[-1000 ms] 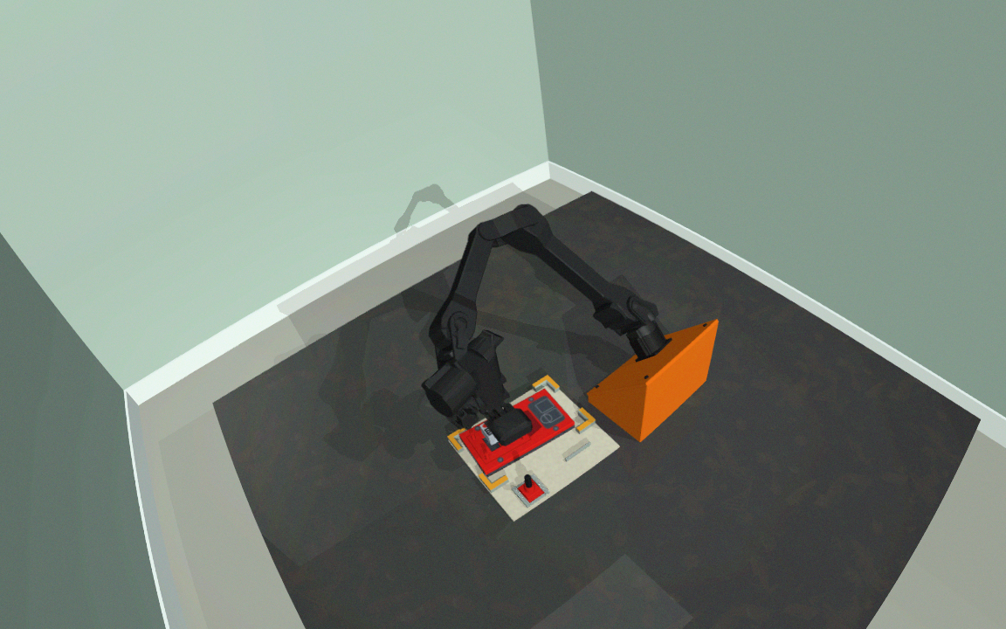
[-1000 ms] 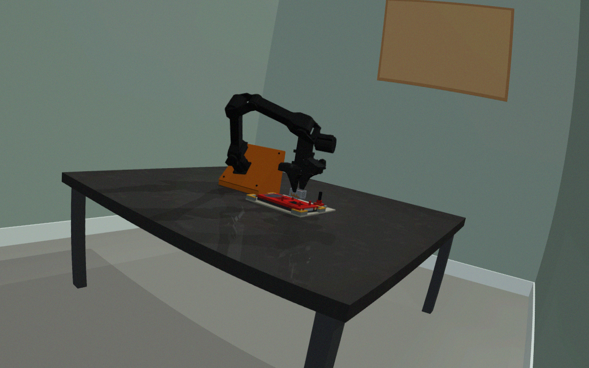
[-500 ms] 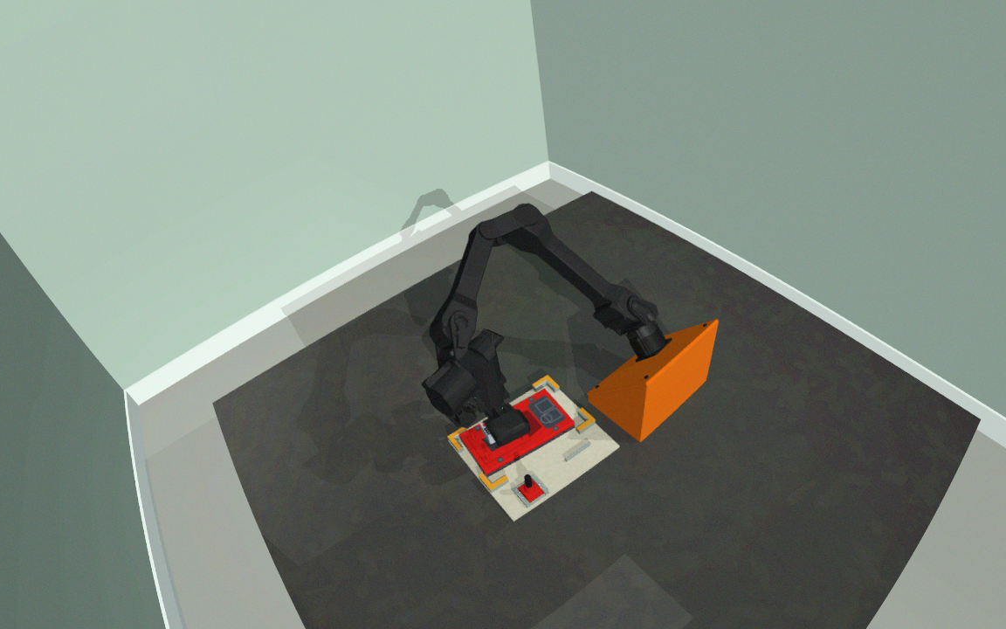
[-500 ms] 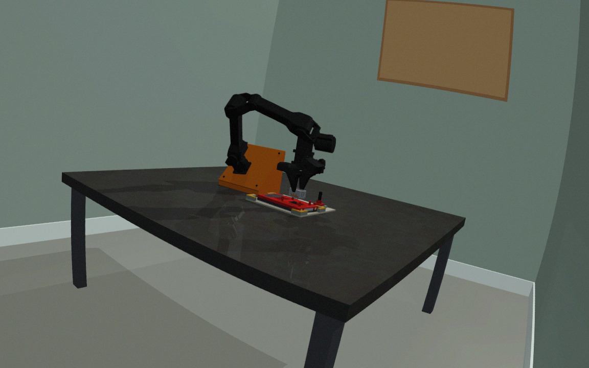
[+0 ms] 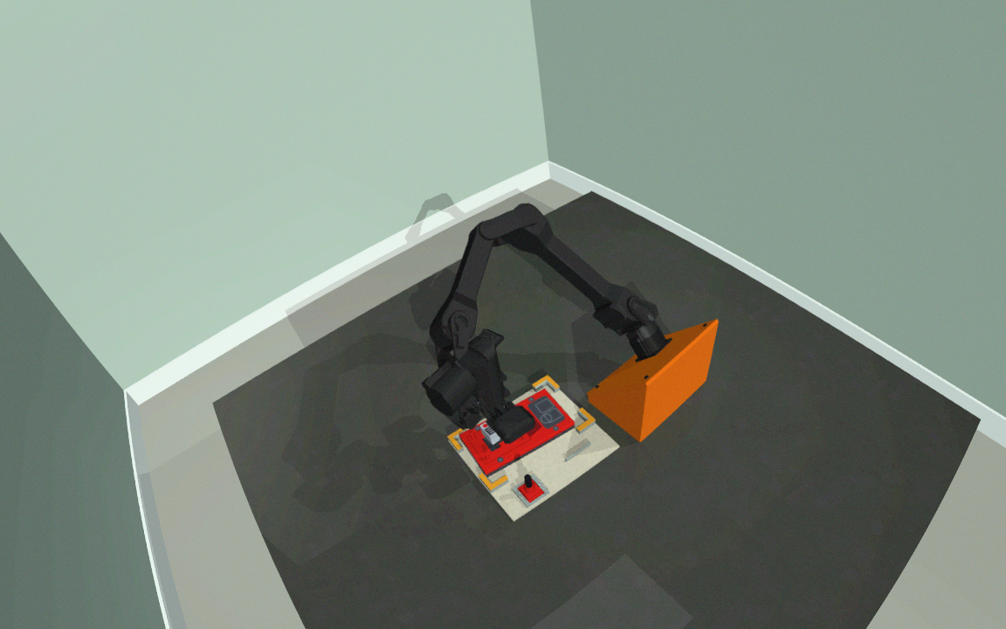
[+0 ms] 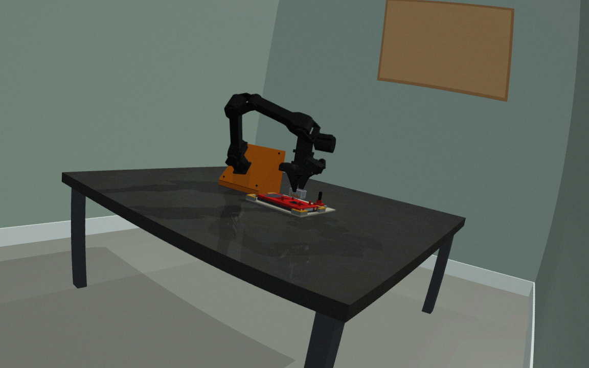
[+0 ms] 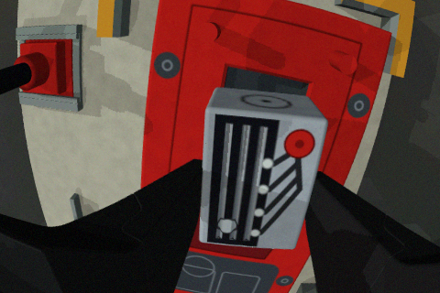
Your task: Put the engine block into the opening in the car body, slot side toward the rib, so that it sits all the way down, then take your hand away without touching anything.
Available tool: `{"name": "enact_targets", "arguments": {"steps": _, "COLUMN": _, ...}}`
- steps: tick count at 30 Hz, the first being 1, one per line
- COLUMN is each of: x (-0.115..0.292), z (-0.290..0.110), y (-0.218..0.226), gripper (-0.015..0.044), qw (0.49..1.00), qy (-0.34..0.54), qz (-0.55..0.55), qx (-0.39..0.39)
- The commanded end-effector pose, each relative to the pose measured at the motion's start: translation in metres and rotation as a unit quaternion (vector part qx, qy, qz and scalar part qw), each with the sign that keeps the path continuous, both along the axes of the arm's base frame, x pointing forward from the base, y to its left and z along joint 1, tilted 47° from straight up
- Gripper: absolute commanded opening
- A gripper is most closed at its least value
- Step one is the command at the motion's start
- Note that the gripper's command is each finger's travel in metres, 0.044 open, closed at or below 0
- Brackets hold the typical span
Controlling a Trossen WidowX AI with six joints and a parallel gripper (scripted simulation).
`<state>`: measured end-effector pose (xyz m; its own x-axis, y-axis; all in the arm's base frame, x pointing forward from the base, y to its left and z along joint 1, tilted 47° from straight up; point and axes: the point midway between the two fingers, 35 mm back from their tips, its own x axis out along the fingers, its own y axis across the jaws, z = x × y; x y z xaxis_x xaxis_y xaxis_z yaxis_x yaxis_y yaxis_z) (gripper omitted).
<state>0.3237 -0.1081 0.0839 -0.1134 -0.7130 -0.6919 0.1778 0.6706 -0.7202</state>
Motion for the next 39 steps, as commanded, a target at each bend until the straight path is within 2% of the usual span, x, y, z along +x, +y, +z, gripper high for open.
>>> {"name": "enact_targets", "arguments": {"steps": 1, "x": 0.0003, "z": 0.0012, "y": -0.0003, "gripper": 0.0159, "qw": 1.0, "qy": 0.008, "qz": 0.01, "qx": 0.0}}
{"name": "enact_targets", "arguments": {"steps": 12, "x": 0.0005, "z": 0.0013, "y": -0.0004, "gripper": 0.0159, "qw": 0.992, "qy": -0.089, "qz": -0.083, "qx": -0.015}}
{"name": "enact_targets", "arguments": {"steps": 26, "x": 0.0001, "z": 0.0012, "y": -0.0002, "gripper": 0.0159, "qw": 1.0, "qy": 0.007, "qz": 0.01, "qx": 0.0}}
{"name": "enact_targets", "arguments": {"steps": 39, "x": 0.0002, "z": 0.0012, "y": -0.0002, "gripper": 0.0159, "qw": 0.994, "qy": -0.08, "qz": -0.074, "qx": -0.013}}
